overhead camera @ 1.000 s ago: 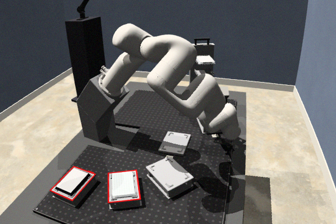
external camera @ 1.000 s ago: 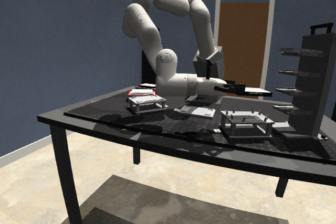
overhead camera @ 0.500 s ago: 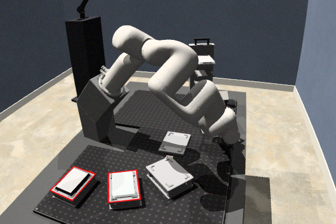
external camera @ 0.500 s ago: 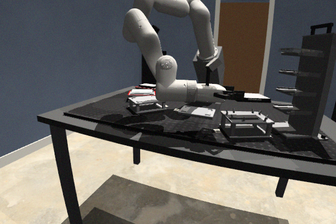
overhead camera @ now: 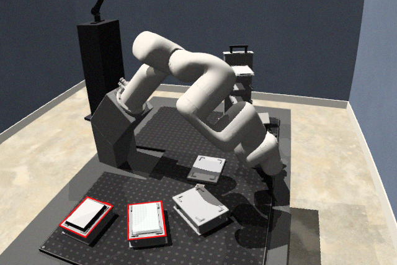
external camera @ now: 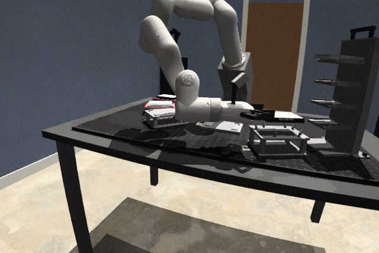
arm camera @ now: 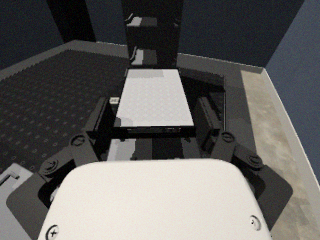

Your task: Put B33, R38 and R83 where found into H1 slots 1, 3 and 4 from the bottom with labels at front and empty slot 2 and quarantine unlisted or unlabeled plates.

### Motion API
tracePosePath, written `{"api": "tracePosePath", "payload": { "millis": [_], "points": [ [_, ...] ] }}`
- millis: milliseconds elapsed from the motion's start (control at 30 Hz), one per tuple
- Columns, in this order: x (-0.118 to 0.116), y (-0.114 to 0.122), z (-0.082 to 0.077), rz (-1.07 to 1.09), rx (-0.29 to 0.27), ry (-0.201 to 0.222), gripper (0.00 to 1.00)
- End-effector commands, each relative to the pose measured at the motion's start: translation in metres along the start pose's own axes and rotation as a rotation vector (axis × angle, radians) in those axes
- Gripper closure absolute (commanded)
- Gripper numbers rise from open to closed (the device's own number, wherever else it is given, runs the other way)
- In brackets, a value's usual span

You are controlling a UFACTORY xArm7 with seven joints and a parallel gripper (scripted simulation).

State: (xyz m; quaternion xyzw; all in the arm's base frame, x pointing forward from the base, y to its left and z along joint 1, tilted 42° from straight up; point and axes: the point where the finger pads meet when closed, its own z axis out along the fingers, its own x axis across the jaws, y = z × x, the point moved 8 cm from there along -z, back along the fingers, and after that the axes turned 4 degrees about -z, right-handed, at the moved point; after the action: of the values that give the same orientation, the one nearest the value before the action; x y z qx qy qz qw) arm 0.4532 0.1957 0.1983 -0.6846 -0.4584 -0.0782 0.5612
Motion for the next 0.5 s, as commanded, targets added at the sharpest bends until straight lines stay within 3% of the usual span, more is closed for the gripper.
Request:
{"api": "tracePosePath", "payload": {
  "millis": [0, 467],
  "points": [
    [0.0005, 0.0058, 0.0001, -0.002, 0.001, -0.001, 1.00],
    [0.0004, 0.0078, 0.0001, -0.002, 0.001, -0.001, 1.00]
  ]
}}
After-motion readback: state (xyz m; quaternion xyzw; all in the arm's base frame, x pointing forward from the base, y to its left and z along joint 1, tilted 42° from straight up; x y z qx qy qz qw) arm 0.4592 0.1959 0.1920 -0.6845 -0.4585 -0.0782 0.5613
